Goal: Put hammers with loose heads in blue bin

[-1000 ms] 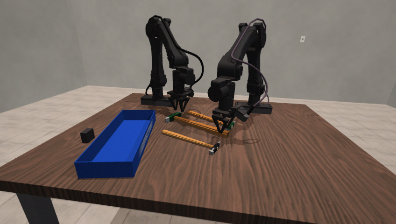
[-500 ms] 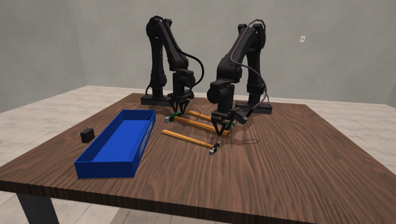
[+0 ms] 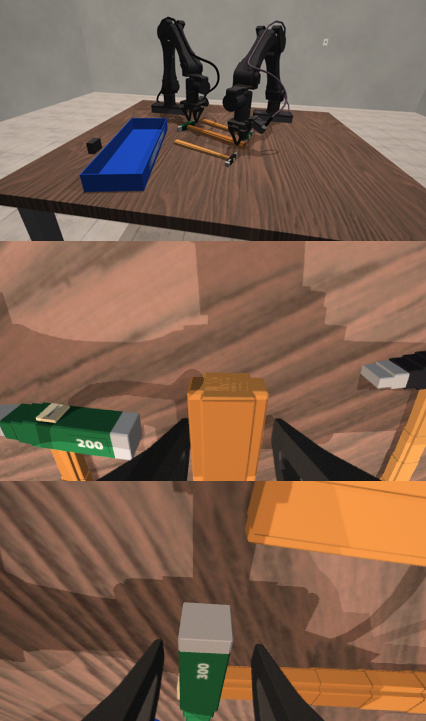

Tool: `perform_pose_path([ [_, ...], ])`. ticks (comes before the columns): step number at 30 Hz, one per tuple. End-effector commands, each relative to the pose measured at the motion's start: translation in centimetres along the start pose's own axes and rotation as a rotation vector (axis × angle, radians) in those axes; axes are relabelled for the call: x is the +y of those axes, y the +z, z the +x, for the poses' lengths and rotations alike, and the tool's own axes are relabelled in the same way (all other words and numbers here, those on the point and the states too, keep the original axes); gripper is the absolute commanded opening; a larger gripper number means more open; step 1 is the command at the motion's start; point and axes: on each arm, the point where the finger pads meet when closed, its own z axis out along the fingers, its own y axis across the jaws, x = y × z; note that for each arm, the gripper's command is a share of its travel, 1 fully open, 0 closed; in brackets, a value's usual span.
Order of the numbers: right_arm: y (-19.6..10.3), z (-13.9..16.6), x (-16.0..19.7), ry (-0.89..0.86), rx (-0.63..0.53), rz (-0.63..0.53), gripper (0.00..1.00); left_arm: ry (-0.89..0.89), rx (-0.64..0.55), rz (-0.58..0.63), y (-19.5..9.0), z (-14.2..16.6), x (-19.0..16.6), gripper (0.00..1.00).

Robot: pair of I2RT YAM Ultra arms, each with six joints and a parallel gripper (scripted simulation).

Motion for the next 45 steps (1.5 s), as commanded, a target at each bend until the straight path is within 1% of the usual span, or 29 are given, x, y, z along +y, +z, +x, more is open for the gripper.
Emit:
perform_pose_path([
  [1, 0.13, -0.10, 0.05, -0.003, -0.003, -0.004, 0.47, -0.006, -0.010, -0.020, 0.45, -0.20, 0.35, 0.40],
  [11, 0.13, -0.10, 0.05, -0.003, -0.003, -0.004, 0.47, -0.004, -0.010, -0.015, 0.21, 0.14, -0.08, 0.26],
  [12, 0.13, -0.10, 0.05, -0.003, -0.003, -0.004, 0.47, -0.004, -0.010, -0.015, 0.21, 0.14, -0.08, 0.21],
  [19, 0.13, -0.10, 0.05, -0.003, -0.003, -0.004, 0.47, -0.003, -0.010, -0.015, 0.21, 0.14, -0.08, 0.21],
  [21, 0.13, -0.10, 0.05, -0.003, -0.003, -0.004, 0.47, -0.003, -0.010, -0.015, 0.21, 0.23, -0.17, 0.00],
  [23, 0.13, -0.10, 0.05, -0.003, -0.003, -0.004, 0.47, -0.003, -0.010, -0.015, 0.21, 0.23, -0.17, 0.00],
  [24, 0.13, -0.10, 0.05, -0.003, -0.003, -0.004, 0.47, -0.003, -0.010, -0.015, 0.21, 0.23, -0.17, 0.11],
  [25, 0.13, -0.10, 0.05, -0.003, -0.003, -0.004, 0.38, -0.003, -0.010, -0.015, 0.21, 0.23, -0.17, 0.23],
  [26, 0.13, -0.10, 0.05, -0.003, -0.003, -0.004, 0.38, -0.003, -0.010, -0.015, 0.21, 0.23, -0.17, 0.27],
  [27, 0.13, -0.10, 0.05, -0.003, -0.003, -0.004, 0.38, -0.003, -0.010, -0.015, 0.21, 0.23, -0.17, 0.27],
  [28, 0.13, -0.10, 0.05, -0.003, -0.003, -0.004, 0.34, -0.002, -0.010, -0.004, 0.12, -0.01, -0.22, 0.27],
  [32, 0.13, -0.10, 0.05, -0.003, -0.003, -0.004, 0.34, -0.002, -0.010, -0.004, 0.12, -0.01, -0.22, 0.27],
  [33, 0.13, -0.10, 0.05, -0.003, -0.003, -0.004, 0.30, -0.002, -0.010, -0.004, 0.12, -0.01, -0.22, 0.27],
  [35, 0.13, -0.10, 0.05, -0.003, -0.003, -0.004, 0.30, -0.002, -0.010, -0.004, 0.12, -0.01, -0.22, 0.27],
  [44, 0.34, -0.08, 0.08, -0.007, -0.006, -0.012, 0.17, -0.002, -0.010, -0.004, 0.12, -0.01, -0.22, 0.27],
  [45, 0.34, -0.08, 0.08, -0.007, -0.006, -0.012, 0.06, -0.002, -0.010, -0.004, 0.12, -0.01, -0.22, 0.27],
])
